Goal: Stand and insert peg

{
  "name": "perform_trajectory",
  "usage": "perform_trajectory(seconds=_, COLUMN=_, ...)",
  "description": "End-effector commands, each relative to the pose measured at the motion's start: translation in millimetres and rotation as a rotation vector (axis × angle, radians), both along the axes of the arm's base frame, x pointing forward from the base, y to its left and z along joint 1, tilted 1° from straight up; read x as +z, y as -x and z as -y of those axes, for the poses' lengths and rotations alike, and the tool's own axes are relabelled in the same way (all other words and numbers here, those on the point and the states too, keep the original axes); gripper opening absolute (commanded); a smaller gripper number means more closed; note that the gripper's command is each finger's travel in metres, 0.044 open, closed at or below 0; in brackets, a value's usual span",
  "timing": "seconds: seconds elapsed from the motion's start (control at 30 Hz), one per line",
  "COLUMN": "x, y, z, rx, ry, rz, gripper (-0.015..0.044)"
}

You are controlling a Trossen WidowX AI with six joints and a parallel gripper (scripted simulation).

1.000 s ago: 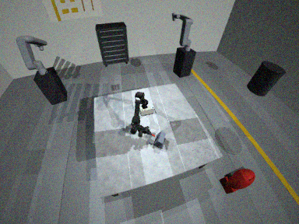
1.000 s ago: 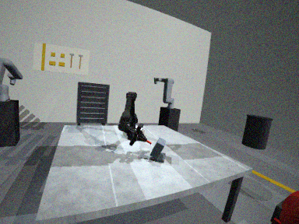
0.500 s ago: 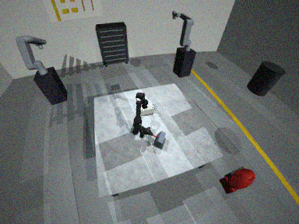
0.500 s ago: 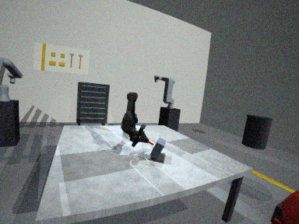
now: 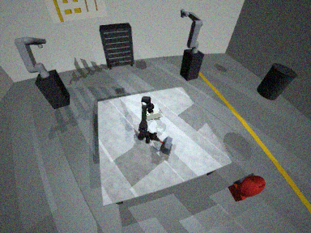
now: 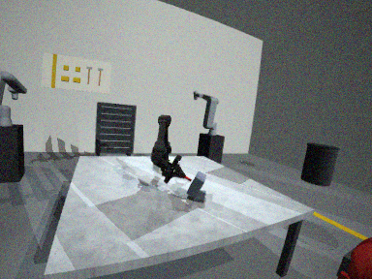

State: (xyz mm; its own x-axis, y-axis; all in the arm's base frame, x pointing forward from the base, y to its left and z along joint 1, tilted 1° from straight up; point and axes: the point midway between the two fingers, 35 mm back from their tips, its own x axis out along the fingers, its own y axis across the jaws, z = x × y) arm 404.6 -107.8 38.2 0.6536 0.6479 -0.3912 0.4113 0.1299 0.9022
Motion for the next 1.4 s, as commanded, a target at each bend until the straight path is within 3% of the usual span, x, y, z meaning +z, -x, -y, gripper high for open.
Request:
perform_trajectory(seconds=0.0, x=1.0, y=-0.3, z=0.2, rx=0.002, ry=0.003, rz=0.003, gripper=0.0000)
perform_trajectory(seconds=1.37, x=-10.1, y=-13.3, z=-13.9, rx=0.002, ry=0.001, rz=0.004, gripper=0.0000)
